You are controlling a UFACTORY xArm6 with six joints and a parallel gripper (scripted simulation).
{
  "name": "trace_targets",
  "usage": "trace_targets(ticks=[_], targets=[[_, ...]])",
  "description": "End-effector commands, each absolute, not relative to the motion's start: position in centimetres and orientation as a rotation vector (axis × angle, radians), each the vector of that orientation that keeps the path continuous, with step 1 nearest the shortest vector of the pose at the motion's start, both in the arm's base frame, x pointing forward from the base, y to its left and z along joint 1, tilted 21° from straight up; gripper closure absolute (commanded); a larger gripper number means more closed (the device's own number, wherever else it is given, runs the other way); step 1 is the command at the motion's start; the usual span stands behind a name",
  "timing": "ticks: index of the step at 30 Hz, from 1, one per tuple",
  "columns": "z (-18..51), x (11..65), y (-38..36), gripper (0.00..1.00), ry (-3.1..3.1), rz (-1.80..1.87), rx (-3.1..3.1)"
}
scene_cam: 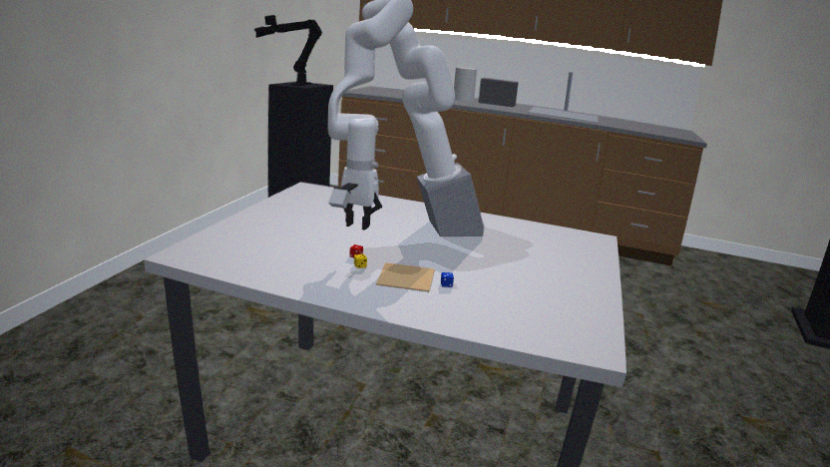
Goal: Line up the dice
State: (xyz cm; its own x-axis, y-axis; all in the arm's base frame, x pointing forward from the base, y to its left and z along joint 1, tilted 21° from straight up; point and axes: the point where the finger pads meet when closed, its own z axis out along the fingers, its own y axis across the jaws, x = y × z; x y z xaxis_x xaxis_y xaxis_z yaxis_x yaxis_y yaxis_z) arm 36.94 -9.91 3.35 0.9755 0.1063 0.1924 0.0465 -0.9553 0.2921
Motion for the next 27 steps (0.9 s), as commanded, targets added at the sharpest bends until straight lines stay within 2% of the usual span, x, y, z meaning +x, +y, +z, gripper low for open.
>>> trace_targets(ticks=[1,27], targets=[[3.4,37.0,-9.9,0.53,0.112,0.302,2.833],[2.1,37.3,-10.3,0.53,0.112,0.303,2.832]])
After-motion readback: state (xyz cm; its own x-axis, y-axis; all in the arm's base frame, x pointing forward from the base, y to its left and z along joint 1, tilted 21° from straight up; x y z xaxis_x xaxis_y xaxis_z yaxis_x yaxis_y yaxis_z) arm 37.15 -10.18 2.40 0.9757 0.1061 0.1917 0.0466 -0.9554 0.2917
